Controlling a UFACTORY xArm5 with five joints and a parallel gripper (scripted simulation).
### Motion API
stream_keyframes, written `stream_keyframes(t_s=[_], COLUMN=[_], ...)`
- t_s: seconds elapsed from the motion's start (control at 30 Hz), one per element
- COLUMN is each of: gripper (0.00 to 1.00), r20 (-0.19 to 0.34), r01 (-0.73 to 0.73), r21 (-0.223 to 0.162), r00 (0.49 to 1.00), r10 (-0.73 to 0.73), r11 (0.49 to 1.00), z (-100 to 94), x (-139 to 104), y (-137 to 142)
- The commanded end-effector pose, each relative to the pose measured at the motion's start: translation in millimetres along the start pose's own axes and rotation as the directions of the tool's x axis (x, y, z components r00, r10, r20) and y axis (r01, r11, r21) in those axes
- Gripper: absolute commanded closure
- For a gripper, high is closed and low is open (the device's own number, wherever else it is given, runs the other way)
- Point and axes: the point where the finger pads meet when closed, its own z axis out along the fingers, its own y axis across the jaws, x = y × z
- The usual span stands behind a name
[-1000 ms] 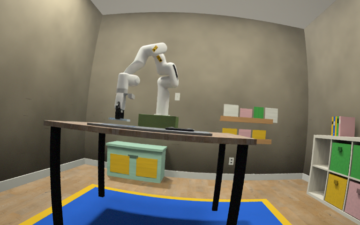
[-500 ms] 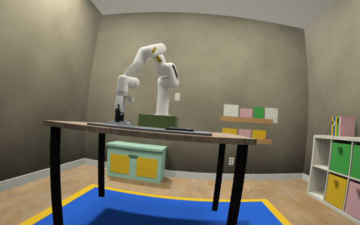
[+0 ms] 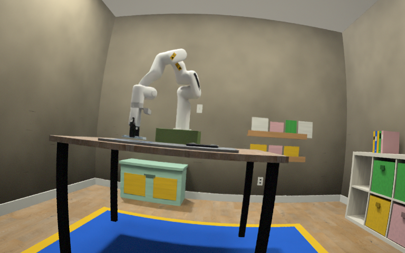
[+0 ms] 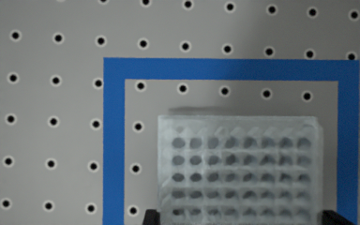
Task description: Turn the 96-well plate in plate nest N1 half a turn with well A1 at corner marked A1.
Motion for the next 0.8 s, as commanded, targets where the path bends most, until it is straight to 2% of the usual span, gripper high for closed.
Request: stream_keyframes(t_s=[0.0,0.77], gripper=[1.00,1.00], r20=[0.000,0.000], r01=[0.000,0.000], r21=[-0.004,-0.004], r00=[1.000,1.000], r10=[0.000,0.000], r11=[1.000,1.000], z=[-0.7,2.8], x=[-0.7,-0.7], y=[1.2,1.2])
